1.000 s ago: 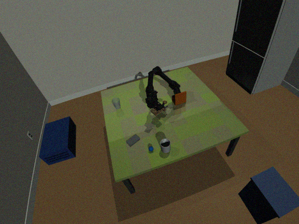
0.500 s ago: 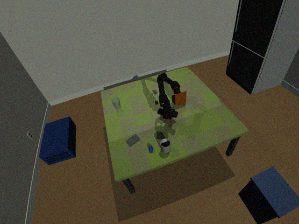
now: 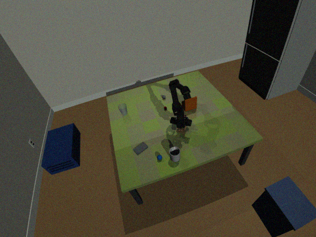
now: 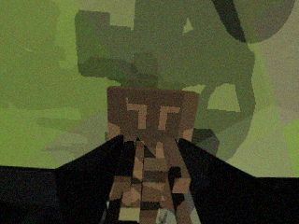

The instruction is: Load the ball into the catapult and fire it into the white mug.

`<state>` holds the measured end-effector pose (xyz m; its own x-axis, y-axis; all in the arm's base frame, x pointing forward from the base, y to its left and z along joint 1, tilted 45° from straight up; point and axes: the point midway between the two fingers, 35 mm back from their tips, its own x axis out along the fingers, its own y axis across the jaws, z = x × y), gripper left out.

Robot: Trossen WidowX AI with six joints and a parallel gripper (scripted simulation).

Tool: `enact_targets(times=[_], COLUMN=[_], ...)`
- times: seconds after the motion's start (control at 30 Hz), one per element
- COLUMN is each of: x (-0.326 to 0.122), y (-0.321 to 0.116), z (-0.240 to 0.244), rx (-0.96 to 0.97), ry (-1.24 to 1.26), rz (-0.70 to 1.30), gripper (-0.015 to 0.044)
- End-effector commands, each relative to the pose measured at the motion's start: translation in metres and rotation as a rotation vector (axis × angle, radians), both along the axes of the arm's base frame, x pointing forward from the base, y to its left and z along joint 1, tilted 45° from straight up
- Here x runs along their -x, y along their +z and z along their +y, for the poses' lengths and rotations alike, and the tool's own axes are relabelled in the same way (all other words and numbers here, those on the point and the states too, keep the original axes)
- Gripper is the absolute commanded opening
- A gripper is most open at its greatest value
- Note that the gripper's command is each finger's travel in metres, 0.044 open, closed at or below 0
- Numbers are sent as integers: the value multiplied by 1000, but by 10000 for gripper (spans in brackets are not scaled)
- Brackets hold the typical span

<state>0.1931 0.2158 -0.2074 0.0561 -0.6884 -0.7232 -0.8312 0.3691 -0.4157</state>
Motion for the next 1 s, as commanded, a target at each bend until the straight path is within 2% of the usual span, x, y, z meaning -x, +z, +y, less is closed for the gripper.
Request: enact_targets(times=[0.0,0.97], x=[-1,-3], y=[-4,-29], z=[-1,-26], rx=[-8,-7], ry=[3,-8], rz=[3,3], gripper=[0,0])
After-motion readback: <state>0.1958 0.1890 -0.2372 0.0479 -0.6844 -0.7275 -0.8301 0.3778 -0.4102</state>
